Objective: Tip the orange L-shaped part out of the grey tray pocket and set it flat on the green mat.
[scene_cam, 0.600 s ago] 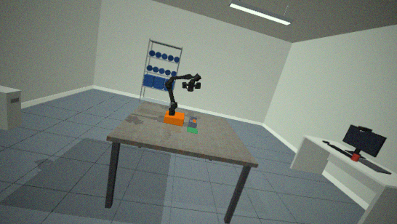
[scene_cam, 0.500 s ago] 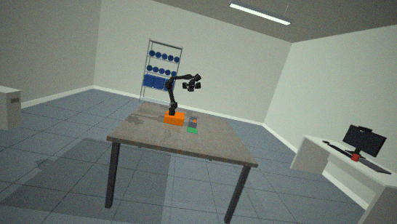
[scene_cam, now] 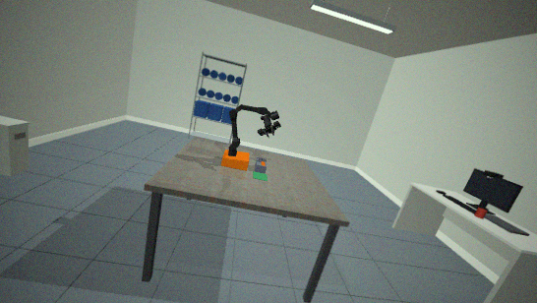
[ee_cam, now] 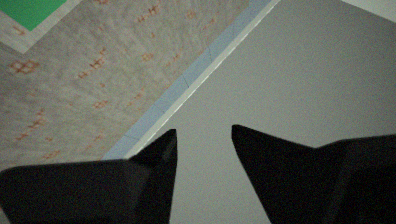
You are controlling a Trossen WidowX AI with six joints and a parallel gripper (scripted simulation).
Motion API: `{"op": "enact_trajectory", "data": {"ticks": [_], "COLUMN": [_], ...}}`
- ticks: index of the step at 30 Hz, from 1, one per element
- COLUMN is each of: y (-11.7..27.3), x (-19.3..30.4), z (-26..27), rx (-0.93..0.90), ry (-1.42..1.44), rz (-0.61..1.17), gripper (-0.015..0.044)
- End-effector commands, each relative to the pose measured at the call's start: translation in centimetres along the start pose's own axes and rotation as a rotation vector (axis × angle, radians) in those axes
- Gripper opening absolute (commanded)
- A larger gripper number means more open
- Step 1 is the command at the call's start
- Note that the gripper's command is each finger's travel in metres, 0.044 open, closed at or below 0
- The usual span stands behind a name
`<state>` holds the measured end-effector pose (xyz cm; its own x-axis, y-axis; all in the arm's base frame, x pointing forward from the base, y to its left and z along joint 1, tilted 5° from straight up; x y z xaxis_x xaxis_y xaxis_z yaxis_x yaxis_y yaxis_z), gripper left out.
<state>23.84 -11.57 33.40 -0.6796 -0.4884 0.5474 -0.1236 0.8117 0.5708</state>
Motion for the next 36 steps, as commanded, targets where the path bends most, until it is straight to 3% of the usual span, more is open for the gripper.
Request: {"op": "enact_trajectory", "data": {"ticks": [1, 12, 22, 36], "y": [-0.4, 0.1, 1.7, 0.8], "x": [-5.6, -13.8, -19.5, -20.5], "z": [1.3, 5.3, 10.3, 11.3], "rx": [-0.129, -0.534, -0.965, -0.974], "ry": [-0.225, -0.611, -0.926, -0.933], "rz": [-0.204, -0.341, -0.160, -0.152], "gripper": [0.0180, 0.0180, 0.0180, 0.0180]}}
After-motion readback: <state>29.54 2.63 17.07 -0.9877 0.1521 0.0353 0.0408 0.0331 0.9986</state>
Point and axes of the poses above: the point midway between the two fingers, 35 mm back from their tips, its own y axis back along the fingers, its own z axis across the jaws, x = y × z, the point moved 9 cm from there along y, back along the fingers, and after that the axes turned 1 degree about y, right-handed, at the moved point
